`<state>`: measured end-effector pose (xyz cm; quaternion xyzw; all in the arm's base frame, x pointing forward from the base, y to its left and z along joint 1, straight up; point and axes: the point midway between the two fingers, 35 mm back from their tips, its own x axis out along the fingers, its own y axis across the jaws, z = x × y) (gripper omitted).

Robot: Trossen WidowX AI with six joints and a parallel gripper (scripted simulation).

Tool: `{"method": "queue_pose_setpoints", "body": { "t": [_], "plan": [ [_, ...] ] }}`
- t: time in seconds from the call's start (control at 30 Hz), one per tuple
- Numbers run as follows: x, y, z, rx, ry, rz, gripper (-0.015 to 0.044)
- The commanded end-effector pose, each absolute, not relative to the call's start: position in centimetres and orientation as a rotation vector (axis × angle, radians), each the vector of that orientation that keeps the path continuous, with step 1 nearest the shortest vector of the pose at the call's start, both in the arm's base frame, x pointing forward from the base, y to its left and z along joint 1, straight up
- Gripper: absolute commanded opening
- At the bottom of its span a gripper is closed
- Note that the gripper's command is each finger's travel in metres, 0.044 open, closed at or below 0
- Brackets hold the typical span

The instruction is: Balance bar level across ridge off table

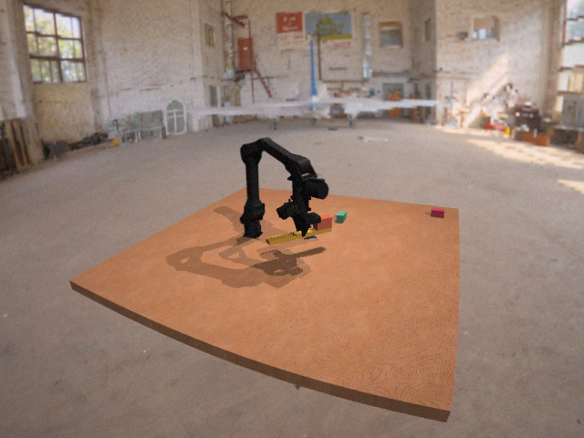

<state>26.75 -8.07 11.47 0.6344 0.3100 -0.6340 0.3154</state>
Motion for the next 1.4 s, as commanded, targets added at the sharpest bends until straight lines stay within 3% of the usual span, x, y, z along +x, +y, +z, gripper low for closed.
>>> {"method": "queue_pose_setpoints", "body": {
  "t": [0.0,0.37,1.37],
  "plan": [
    [26.7,-8.0,13.0,1.686,0.804,-1.654,0.0],
    [26.4,-7.6,15.0,1.691,0.801,-1.659,0.0],
    [22.6,3.4,15.2,1.899,0.576,-1.861,0.0]
  ]
}}
